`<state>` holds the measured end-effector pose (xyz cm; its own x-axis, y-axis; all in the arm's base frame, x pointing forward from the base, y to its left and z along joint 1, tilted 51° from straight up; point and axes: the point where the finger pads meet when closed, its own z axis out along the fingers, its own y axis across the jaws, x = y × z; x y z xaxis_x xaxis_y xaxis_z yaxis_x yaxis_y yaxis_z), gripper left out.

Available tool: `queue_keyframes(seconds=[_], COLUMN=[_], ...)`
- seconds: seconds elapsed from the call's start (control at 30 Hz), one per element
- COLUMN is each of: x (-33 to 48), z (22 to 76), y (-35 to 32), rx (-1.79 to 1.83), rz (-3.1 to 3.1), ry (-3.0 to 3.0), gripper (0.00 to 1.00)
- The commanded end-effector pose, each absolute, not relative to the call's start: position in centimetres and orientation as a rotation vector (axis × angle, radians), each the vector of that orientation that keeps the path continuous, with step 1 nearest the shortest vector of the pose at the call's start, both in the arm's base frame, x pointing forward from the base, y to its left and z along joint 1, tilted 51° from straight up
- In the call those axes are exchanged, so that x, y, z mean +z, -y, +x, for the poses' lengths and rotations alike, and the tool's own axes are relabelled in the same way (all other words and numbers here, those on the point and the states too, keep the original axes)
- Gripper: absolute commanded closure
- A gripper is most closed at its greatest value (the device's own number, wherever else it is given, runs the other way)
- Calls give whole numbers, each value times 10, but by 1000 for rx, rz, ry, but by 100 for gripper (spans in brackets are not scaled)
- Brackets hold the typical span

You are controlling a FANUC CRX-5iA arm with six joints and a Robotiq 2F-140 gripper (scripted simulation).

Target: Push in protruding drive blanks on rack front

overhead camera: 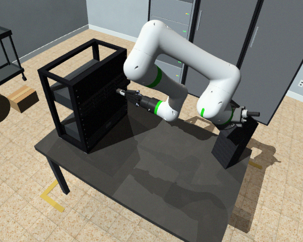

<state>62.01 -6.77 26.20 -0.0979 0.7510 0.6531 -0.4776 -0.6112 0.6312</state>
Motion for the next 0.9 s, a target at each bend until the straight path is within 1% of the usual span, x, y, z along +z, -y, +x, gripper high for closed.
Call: queue_keyframes(seconds=[0.0, 0.87], x=[265, 271], z=[624, 636], y=[69, 73], rx=[1827, 1827], rz=[1310, 1310], ry=[-327, -327], gripper=[90, 90])
